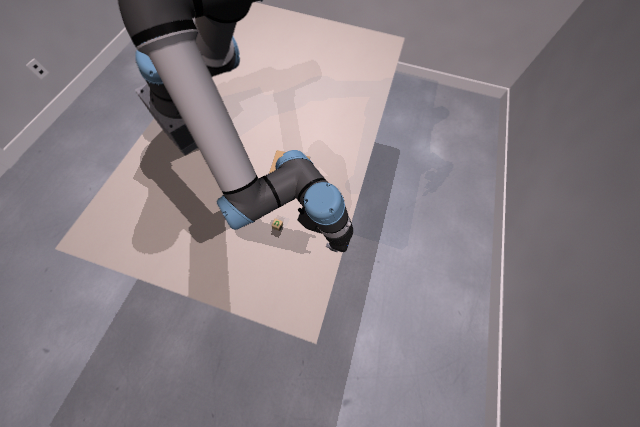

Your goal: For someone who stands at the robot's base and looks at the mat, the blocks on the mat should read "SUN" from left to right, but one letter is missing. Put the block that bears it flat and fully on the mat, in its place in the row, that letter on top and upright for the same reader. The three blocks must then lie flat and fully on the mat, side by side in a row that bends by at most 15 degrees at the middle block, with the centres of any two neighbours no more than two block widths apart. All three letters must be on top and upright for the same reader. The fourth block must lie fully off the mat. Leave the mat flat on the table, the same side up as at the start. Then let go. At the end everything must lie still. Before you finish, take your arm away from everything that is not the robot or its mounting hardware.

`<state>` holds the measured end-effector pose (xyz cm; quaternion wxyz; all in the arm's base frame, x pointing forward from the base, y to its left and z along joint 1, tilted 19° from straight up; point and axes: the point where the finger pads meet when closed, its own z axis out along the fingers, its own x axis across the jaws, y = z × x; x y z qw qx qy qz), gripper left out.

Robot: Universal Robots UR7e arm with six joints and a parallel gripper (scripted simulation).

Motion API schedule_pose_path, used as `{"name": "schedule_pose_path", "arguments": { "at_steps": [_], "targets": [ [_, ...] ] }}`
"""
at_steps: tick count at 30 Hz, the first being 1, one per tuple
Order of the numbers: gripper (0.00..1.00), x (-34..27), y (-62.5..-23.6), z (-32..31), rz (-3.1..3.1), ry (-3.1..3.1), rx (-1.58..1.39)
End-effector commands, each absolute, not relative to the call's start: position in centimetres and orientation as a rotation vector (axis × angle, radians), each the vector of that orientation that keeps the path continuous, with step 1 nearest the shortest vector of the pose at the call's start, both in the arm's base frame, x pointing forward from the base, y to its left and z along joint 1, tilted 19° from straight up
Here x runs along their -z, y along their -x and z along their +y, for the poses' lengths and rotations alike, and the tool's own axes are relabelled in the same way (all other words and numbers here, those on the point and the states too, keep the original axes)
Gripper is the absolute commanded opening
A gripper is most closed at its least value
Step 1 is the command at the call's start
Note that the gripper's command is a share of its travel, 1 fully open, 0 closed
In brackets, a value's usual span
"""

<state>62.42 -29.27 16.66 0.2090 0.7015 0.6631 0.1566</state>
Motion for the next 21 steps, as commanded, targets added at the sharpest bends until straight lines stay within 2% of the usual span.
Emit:
{"name": "schedule_pose_path", "arguments": {
  "at_steps": [1,4,6,9,21],
  "targets": [
    [1.0,-12.6,-60.3,-21.6,1.899,-2.044,-0.368],
    [1.0,-10.6,-58.7,-17.7,1.927,-2.087,-0.319],
    [1.0,-10.6,-58.7,-17.7,1.927,-2.087,-0.319],
    [1.0,-7.7,-55.5,-12.2,1.967,-2.142,-0.229],
    [1.0,-1.7,-44.5,-1.0,2.042,-2.206,0.069]
  ]
}}
